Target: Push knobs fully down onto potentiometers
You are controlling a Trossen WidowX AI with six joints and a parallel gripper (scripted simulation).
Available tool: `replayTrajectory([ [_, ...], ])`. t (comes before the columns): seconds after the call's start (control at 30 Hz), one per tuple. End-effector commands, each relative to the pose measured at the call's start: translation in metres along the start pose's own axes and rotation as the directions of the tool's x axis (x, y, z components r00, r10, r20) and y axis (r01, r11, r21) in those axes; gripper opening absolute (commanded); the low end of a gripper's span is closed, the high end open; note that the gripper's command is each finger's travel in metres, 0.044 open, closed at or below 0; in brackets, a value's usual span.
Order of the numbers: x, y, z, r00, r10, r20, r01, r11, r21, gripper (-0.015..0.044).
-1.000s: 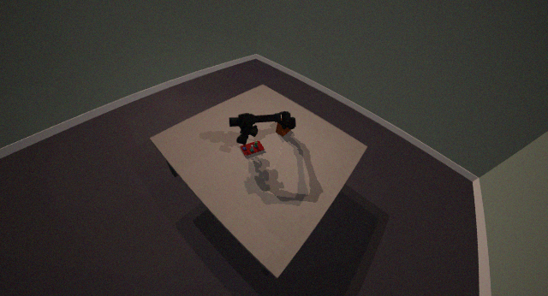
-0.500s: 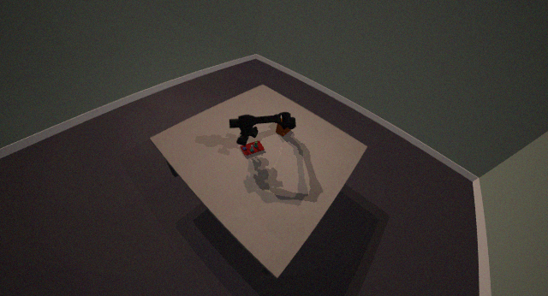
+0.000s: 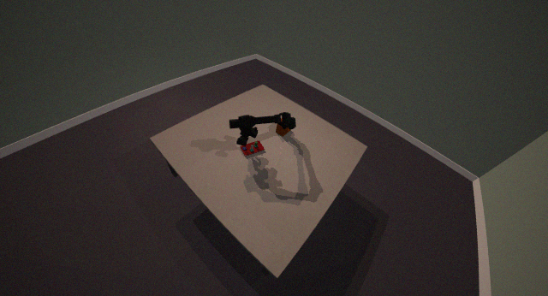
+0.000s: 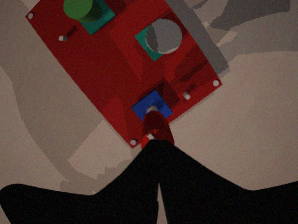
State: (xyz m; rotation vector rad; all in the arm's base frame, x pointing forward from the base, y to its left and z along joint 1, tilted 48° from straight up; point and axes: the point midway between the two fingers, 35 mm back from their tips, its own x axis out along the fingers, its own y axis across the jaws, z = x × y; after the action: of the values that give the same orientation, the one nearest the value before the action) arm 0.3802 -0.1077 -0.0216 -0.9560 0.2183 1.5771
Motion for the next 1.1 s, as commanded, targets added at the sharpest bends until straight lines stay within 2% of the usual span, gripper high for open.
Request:
replayTrajectory([
  [0.0, 0.0019, -0.0002, 0.0002, 1.000, -0.003, 0.002, 0.003, 1.000, 0.005, 0.0000],
  [1.07, 0.0080, -0.0003, 0.0003, 1.000, -0.004, 0.002, 0.004, 1.000, 0.005, 0.0000],
])
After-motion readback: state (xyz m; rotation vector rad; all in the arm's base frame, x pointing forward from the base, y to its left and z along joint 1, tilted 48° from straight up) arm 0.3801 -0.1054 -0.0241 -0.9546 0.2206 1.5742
